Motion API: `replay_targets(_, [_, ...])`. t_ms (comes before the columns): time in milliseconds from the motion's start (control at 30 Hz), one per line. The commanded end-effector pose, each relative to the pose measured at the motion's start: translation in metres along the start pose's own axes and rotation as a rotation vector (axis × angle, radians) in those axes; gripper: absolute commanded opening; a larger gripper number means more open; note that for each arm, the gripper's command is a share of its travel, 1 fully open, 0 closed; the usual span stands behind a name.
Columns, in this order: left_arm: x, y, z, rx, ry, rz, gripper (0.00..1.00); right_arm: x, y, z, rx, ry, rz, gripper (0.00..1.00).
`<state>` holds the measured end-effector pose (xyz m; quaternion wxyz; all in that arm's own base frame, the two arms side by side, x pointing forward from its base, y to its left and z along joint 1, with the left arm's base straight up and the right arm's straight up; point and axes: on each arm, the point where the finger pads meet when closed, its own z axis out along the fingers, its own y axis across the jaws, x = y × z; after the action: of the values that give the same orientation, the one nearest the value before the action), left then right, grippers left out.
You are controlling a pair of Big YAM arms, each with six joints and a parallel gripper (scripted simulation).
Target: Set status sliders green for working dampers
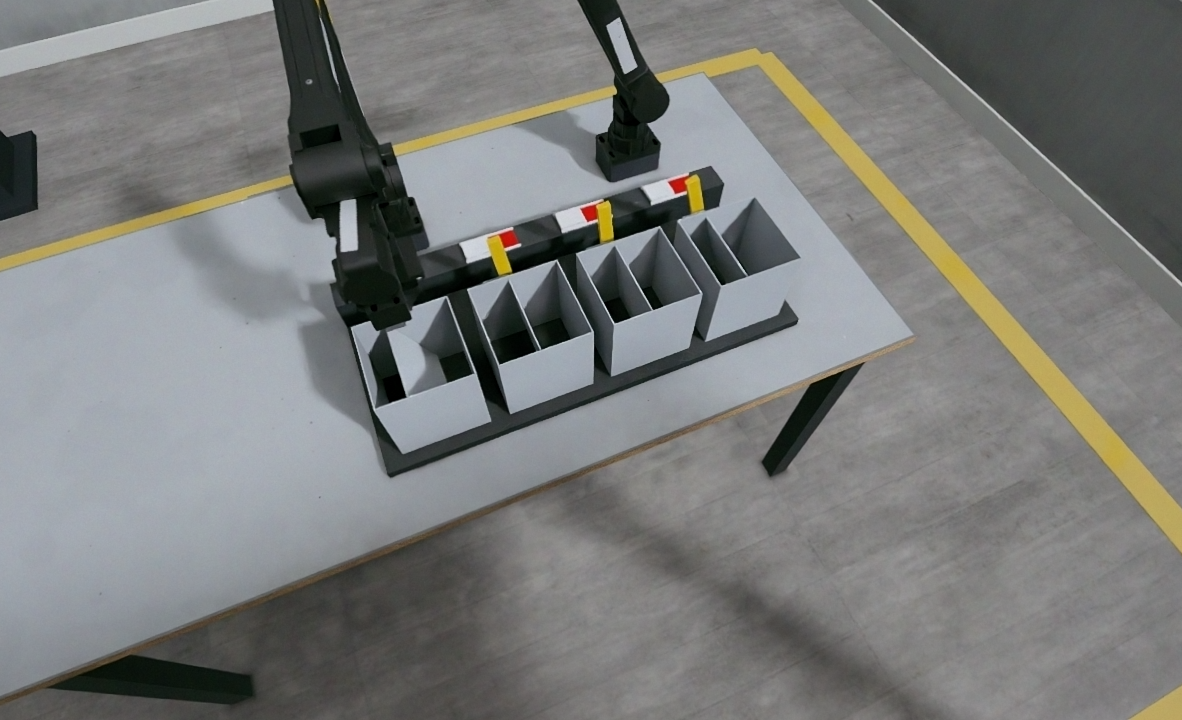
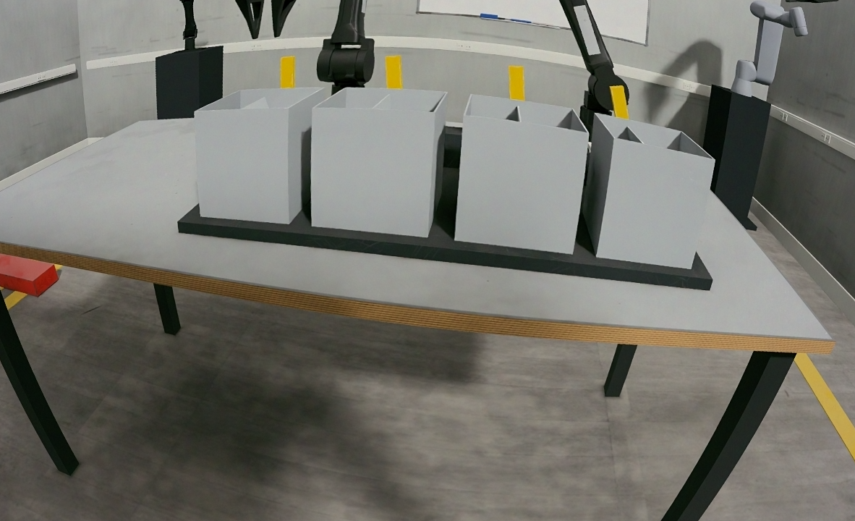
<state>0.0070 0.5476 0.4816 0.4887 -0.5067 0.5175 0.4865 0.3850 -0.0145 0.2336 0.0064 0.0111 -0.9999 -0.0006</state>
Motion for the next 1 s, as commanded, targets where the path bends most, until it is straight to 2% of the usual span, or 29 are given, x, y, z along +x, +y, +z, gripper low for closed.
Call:
replay_targets(0, [-0.019, 0.005, -0.004, -0.009, -0.049, -0.009, 1.00, -0.025, 0.039, -0.024, 0.002, -0.053, 0.000, 0.36])
replay_targets(133, [-0.019, 0.005, -0.004, -0.009, -0.049, -0.009, 1.00, -0.028, 0.088, -0.025, -0.003, -0.053, 0.000, 0.36])
replay_targets(200, [-0.019, 0.005, -0.004, -0.009, -0.049, -0.009, 1.00, -0.028, 0.088, -0.025, -0.003, -0.053, 0.000, 0.36])
replay_targets(267, [-0.019, 0.005, -0.004, -0.009, -0.049, -0.009, 1.00, -0.025, 0.134, -0.025, -0.006, -0.052, 0.000, 0.36])
replay_targets(400, [-0.019, 0.005, -0.004, -0.009, -0.049, -0.009, 1.00, -0.017, 0.184, -0.025, -0.011, -0.051, 0.000, 0.36])
replay_targets(500, [-0.019, 0.005, -0.004, -0.009, -0.049, -0.009, 1.00, -0.015, 0.191, -0.025, -0.011, -0.051, -0.001, 0.36])
replay_targets(600, [-0.019, 0.005, -0.004, -0.009, -0.049, -0.009, 1.00, -0.014, 0.180, -0.039, -0.024, -0.083, 0.022, 0.36])
replay_targets(967, [-0.019, 0.005, -0.004, -0.009, -0.049, -0.009, 1.00, -0.014, 0.189, -0.031, -0.019, -0.065, 0.004, 0.36])
